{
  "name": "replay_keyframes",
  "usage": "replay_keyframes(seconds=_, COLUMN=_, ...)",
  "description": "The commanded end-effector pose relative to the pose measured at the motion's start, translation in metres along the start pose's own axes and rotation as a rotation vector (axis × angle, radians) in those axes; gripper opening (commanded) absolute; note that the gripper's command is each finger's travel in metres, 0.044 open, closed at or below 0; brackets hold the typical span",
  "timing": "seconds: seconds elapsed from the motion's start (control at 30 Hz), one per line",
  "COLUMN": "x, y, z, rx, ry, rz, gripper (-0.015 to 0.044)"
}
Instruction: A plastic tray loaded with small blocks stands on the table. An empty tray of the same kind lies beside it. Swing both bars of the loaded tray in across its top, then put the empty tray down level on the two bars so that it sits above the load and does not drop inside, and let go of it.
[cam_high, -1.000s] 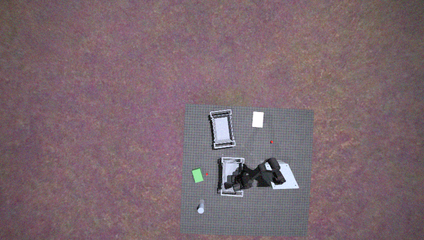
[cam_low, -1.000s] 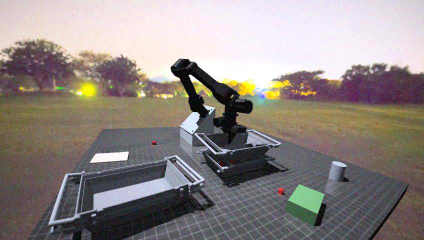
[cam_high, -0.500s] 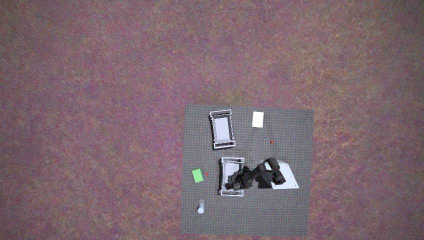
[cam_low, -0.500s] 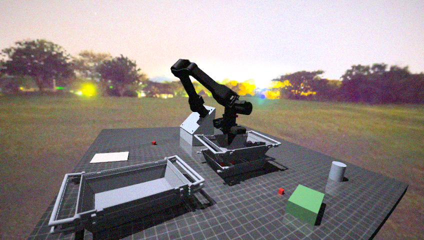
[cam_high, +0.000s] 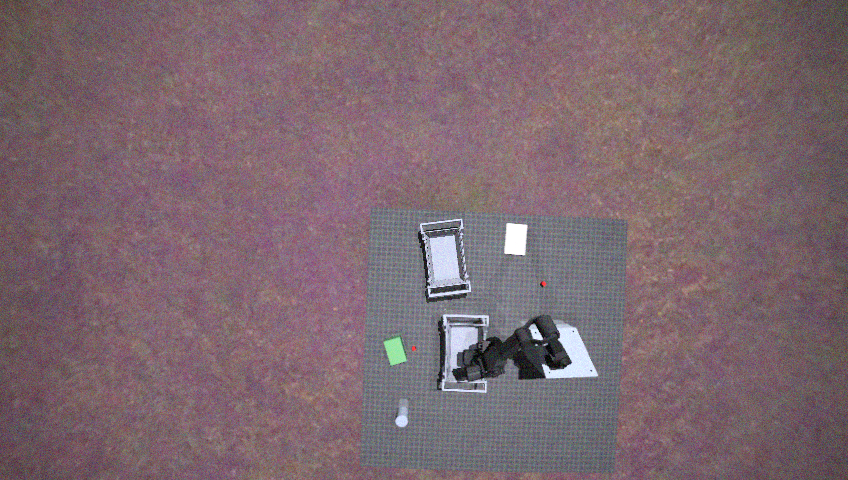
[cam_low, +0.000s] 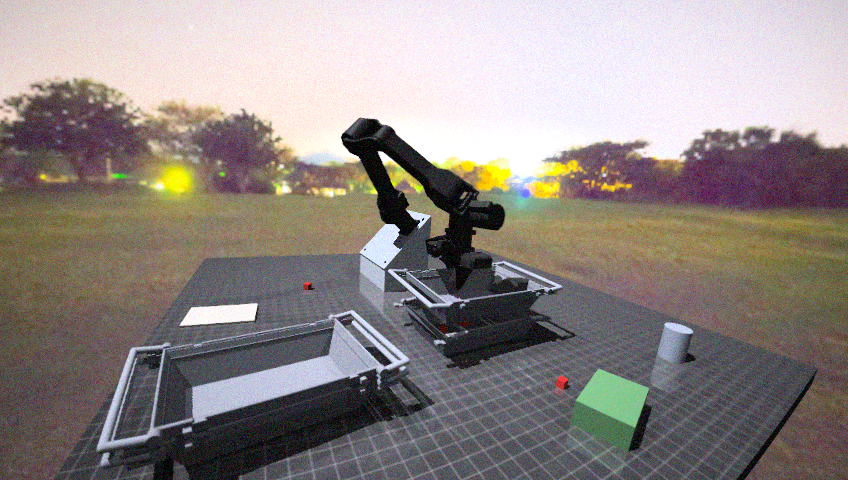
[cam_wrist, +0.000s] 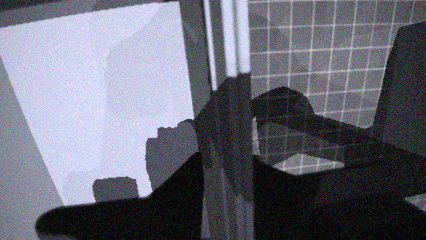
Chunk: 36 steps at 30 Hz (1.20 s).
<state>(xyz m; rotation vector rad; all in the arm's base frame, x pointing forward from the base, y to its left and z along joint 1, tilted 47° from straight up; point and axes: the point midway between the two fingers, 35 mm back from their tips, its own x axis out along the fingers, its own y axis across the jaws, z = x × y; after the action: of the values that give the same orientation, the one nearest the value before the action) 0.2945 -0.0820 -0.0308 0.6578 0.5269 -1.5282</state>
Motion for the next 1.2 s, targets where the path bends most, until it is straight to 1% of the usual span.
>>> replay_keyframes(seconds=0.0, x=0.0048, y=-0.0055, z=0.0012, rx=-0.007, ry=0.0, rz=-0.023, gripper=0.0)
replay_keyframes(seconds=0.93, x=0.0048, y=-0.0055, z=0.0012, rx=-0.007, ry=0.0, rz=-0.023, gripper=0.0)
replay_keyframes(seconds=0.97, x=0.0012, y=-0.0013, z=0.0003, rx=-0.002, ry=0.0, rz=-0.006, gripper=0.0)
replay_keyframes(seconds=1.17, x=0.0047, y=-0.0056, z=0.0012, rx=-0.007, ry=0.0, rz=-0.023, gripper=0.0)
